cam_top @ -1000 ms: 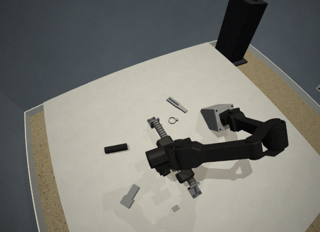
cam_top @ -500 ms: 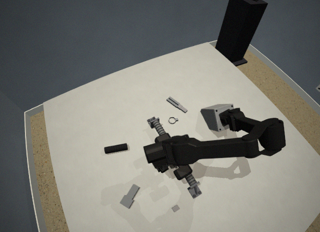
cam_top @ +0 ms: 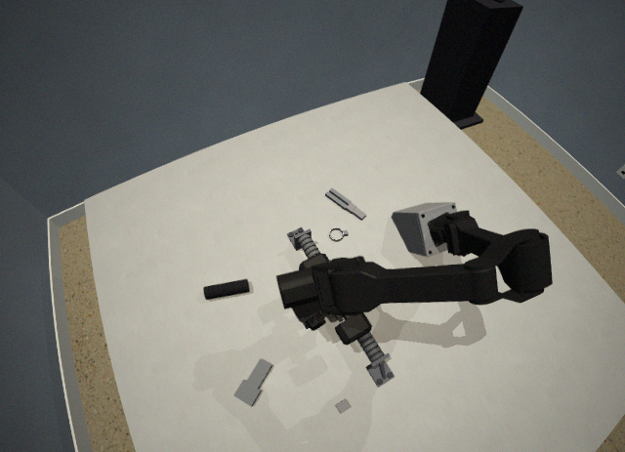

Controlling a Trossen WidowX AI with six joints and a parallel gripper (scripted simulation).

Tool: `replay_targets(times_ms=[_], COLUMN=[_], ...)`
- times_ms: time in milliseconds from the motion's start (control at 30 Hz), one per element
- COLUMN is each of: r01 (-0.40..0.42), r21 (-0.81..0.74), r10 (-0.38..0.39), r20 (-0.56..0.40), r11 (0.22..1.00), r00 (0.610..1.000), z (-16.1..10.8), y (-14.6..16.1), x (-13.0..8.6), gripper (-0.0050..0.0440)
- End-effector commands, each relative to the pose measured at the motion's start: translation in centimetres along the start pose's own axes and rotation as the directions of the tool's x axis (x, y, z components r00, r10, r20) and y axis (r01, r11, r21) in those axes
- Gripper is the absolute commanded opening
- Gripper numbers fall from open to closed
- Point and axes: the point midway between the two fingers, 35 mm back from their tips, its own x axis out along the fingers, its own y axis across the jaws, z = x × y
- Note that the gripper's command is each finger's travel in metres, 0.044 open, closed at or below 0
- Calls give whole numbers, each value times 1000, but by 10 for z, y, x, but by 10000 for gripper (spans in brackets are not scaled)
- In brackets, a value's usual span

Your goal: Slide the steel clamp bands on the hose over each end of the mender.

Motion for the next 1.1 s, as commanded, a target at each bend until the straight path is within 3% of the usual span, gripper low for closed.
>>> replay_targets(times_ms=[0,1067], r01=[5,5], r21=[4,4], r10=[-5,-5], r20=[-5,-5], r11=[1000,1000], r00=[1000,1000], z=[0,-1], y=[-8,-24], x=[1,1], gripper=[0,0])
